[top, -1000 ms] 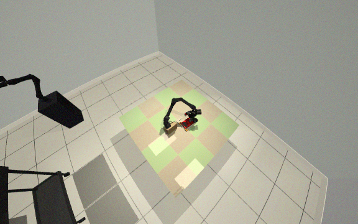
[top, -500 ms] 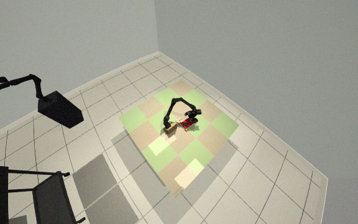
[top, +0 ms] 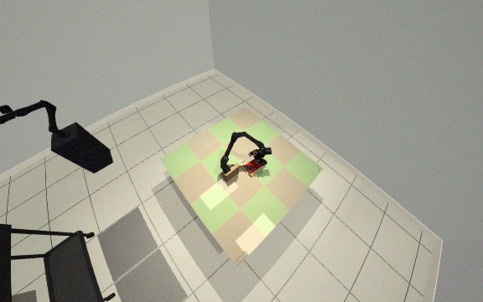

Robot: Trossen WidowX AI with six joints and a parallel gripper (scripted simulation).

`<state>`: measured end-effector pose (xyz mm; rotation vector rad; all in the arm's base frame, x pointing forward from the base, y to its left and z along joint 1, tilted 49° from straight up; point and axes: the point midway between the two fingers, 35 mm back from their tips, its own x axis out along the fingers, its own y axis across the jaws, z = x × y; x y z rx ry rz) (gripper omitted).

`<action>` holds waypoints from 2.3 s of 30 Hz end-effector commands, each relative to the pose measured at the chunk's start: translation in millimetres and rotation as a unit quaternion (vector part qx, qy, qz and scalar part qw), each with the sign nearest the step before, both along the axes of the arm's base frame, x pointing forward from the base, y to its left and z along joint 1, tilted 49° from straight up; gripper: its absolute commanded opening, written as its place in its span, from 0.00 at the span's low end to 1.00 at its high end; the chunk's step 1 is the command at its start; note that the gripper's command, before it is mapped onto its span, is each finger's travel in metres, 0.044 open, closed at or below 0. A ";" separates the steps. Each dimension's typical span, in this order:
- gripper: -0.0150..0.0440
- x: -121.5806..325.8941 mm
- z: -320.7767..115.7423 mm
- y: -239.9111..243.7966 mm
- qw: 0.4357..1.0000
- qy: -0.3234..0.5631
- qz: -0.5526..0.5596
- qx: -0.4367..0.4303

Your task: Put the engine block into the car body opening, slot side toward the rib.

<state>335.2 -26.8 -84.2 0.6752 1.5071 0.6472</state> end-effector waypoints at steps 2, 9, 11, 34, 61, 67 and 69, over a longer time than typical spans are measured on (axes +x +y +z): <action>0.52 0.0 -0.4 0.7 1.000 0.001 -0.002 0.001; 0.52 0.0 -1.1 1.5 1.000 0.001 -0.002 0.001; 0.52 -0.1 -1.3 1.7 1.000 0.001 -0.002 0.001; 0.52 -0.2 -3.6 4.2 1.000 0.001 -0.002 0.001; 1.00 -0.3 -4.0 4.3 1.000 0.000 0.000 0.000; 1.00 -0.8 6.0 -6.2 1.000 0.001 -0.002 0.001; 1.00 -0.8 6.0 -6.2 1.000 0.001 -0.002 0.001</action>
